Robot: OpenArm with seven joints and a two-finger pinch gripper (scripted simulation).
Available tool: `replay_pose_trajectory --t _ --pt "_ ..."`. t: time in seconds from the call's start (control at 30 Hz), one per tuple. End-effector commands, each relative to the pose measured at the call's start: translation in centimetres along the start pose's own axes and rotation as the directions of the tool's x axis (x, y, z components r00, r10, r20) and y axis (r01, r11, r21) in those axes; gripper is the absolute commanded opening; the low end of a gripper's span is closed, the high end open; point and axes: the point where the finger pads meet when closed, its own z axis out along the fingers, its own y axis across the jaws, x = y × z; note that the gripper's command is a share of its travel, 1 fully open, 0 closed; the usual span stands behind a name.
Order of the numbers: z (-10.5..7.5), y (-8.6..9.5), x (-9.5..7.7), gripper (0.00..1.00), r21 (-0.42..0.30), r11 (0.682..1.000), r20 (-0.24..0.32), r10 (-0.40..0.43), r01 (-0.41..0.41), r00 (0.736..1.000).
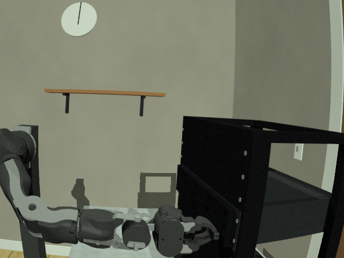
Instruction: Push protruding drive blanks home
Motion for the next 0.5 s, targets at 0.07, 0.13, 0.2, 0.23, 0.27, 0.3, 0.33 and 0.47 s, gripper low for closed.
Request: replay_pose_trajectory --t 0.07,0.13,0.2,0.23,0.27,0.3,0.33,0.47 --pt "0.45 0.12 1.32 0.0 0.004 1.0 -0.031 0.003 -0.003 1.0" --pt "0.45 0.12 1.32 0.0 0.004 1.0 -0.031 0.003 -0.003 1.0" --pt "0.45 0.12 1.32 0.0 0.004 1.0 -0.031 0.003 -0.003 1.0" --pt "0.45 0.13 1.33 0.0 0.004 1.0 -0.031 0.003 -0.003 1.0" --pt "0.44 0.16 1.36 0.0 0.003 1.0 -0.032 0.003 -0.003 0.999" --pt "0.41 0.24 1.44 0.0 0.001 1.0 -0.034 0.003 -0.003 0.999" --pt "0.36 0.29 1.5 0.0 -0.001 1.0 -0.036 0.003 -0.003 0.999" --pt "-0.01 0.3 1.48 0.0 -0.001 1.0 -0.036 0.003 -0.003 0.999"
